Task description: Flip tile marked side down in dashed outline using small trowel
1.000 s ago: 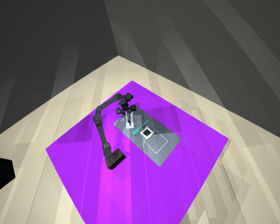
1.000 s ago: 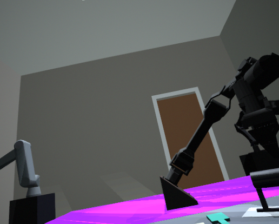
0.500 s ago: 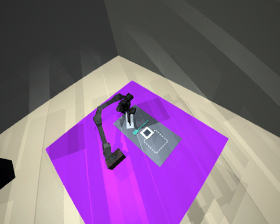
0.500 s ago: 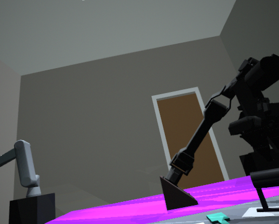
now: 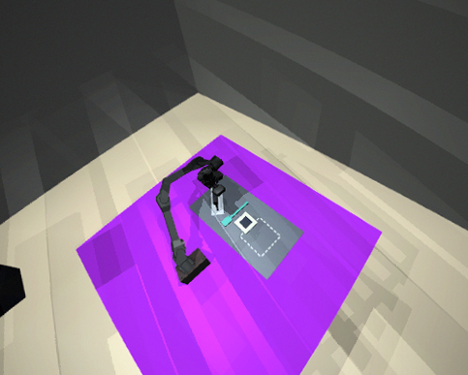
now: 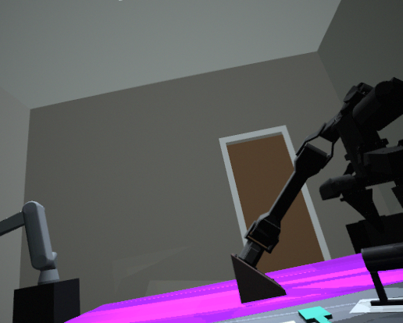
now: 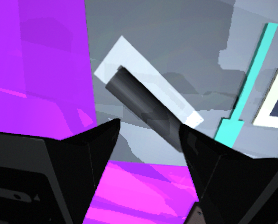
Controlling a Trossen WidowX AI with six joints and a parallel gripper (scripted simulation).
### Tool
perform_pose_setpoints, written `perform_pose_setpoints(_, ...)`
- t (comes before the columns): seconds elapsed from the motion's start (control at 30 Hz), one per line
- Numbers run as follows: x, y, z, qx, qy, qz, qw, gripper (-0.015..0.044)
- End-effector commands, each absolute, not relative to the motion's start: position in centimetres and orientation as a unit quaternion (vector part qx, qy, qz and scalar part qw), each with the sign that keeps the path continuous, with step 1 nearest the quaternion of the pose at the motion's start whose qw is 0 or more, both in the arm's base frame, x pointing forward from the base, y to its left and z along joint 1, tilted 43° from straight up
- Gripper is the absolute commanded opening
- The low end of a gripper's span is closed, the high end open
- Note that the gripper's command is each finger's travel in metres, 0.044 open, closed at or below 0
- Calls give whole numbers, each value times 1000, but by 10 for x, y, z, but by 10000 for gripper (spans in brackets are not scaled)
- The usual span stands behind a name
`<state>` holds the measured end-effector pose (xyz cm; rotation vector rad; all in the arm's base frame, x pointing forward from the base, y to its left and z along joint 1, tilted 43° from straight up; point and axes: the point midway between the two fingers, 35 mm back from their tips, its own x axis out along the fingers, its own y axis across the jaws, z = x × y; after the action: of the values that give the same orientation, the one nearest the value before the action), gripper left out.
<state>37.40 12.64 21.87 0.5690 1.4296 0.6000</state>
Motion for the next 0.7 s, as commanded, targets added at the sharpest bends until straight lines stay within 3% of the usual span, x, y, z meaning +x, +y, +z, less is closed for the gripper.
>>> perform_pose_setpoints(0.0, 373, 127, 218, 294, 652, 230, 660, 270)
perform_pose_setpoints(0.67, 373, 125, 217, 501, 692, -6, 520, 270)
